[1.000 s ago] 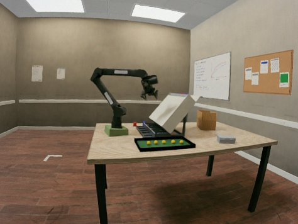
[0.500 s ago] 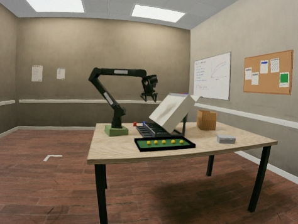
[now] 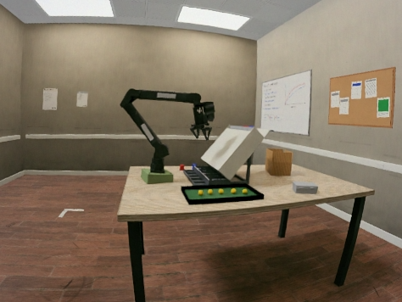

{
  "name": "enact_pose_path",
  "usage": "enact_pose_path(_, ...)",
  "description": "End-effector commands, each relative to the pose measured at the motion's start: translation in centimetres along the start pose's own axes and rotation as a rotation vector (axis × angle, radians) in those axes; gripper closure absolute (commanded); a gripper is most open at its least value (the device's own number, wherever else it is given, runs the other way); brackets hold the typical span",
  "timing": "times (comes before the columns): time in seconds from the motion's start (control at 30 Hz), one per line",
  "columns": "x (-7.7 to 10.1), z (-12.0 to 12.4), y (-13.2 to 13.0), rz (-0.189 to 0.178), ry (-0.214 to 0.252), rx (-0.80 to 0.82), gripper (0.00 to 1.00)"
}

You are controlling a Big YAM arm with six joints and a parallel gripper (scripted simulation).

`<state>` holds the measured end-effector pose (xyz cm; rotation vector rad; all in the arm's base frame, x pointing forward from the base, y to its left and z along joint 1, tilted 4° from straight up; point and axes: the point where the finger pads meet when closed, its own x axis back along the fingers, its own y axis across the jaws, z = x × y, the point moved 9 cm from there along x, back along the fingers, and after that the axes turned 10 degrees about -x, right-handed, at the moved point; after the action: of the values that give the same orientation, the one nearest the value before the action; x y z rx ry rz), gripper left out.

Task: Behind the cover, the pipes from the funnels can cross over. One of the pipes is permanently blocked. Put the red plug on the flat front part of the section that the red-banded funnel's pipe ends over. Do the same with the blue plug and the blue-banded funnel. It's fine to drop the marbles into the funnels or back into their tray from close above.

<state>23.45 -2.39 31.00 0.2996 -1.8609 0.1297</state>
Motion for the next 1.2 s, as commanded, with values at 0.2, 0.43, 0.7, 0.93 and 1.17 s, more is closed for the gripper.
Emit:
enact_pose_path(0.2,1.2,-2.0,0.5,0.056,0.079,-0.209,0.00)
enact_pose_path(0.43,0.6,-2.0,0.5,0.084,0.140,-0.307,0.00)
enact_pose_path(0.7,-0.2,-2.1,0.5,0.116,0.209,-0.420,0.00)
enact_pose_path(0.93,-1.2,-0.8,0.2,0.101,0.211,-0.354,0.20)
enact_pose_path(1.17,-1.2,-0.8,0.2,0.101,0.211,-0.354,0.20)
